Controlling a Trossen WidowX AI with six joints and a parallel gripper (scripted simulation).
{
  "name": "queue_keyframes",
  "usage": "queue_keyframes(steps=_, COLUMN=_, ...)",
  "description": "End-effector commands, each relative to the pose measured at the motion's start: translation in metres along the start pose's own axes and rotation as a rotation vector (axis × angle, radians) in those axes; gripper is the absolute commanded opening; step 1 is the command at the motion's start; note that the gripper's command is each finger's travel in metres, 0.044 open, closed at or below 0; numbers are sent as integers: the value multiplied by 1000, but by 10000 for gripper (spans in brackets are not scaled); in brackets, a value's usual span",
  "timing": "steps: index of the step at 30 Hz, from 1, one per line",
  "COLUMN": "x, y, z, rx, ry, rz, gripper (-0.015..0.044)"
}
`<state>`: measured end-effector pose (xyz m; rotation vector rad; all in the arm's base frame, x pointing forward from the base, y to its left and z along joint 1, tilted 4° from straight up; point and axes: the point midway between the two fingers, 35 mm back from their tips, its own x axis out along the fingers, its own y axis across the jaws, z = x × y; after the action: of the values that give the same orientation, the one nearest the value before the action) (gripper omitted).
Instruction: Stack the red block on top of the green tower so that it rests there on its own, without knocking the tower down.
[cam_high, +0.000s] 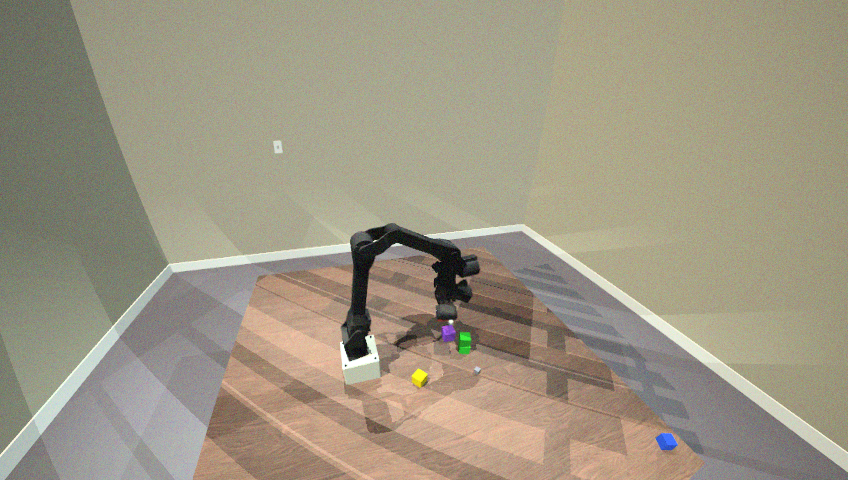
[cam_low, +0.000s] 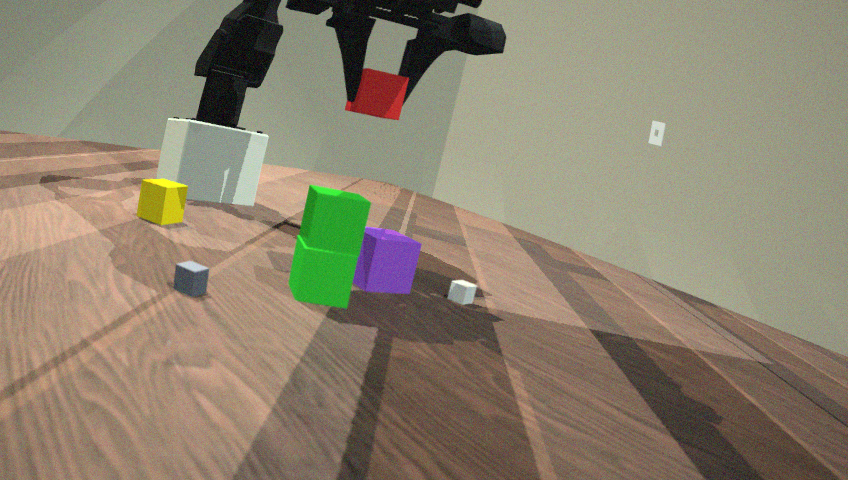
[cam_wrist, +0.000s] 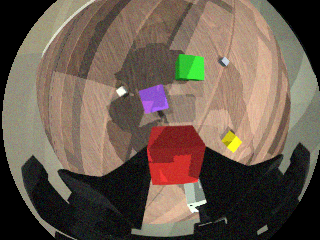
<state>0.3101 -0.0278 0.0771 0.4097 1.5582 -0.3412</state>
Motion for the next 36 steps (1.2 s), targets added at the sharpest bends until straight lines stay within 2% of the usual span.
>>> queue_keyframes(steps=1, x=3, y=-5, z=16, rx=0, ry=10, rz=-8, gripper=0)
queue_keyframes(steps=17, x=11, y=-32, z=82, rx=1, ry=4, rz=-12, gripper=0)
queue_keyframes(steps=30, x=30, y=-33, z=82, rx=1, ry=4, rz=-12, gripper=0)
queue_keyframes(steps=36, x=54, y=-34, z=82, rx=1, ry=5, rz=-12, gripper=0)
